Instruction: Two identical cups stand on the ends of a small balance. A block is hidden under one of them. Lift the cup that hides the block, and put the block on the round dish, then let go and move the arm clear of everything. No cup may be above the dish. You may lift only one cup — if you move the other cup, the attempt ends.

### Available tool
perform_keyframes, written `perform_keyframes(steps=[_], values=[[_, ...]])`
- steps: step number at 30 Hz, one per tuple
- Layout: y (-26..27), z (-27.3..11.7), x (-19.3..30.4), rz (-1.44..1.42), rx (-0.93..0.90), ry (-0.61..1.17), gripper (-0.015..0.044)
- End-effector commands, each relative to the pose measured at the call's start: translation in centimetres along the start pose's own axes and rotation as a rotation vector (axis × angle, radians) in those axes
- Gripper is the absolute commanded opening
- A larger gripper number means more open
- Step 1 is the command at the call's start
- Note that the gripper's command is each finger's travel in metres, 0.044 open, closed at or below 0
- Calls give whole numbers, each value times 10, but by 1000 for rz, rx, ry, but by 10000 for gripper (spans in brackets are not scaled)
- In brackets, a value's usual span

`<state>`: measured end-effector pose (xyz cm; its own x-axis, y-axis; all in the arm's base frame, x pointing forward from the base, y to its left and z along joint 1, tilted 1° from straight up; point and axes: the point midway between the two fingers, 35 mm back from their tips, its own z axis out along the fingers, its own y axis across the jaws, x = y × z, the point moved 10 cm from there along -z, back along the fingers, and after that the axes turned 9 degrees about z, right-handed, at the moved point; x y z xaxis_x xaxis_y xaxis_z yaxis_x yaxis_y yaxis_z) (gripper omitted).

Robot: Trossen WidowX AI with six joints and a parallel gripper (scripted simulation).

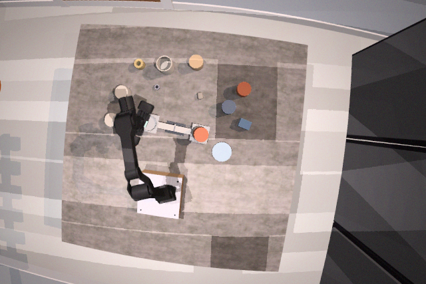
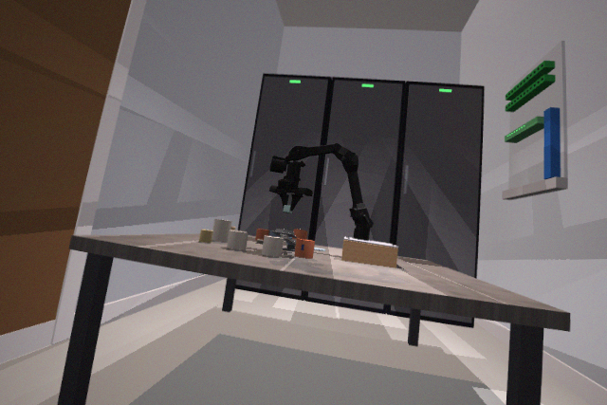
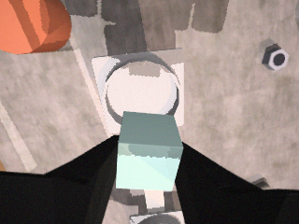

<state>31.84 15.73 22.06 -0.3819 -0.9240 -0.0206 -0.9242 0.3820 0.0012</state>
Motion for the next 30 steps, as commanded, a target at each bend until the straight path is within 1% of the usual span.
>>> perform_keyframes(steps=[1,16,23,30], values=[[-7,-1,8,0,-2,-2,0],[-80,27,113,6,12,-3,0],[-100,42,171,4,15,6,0],[-108,56,231,2,16,15,0]])
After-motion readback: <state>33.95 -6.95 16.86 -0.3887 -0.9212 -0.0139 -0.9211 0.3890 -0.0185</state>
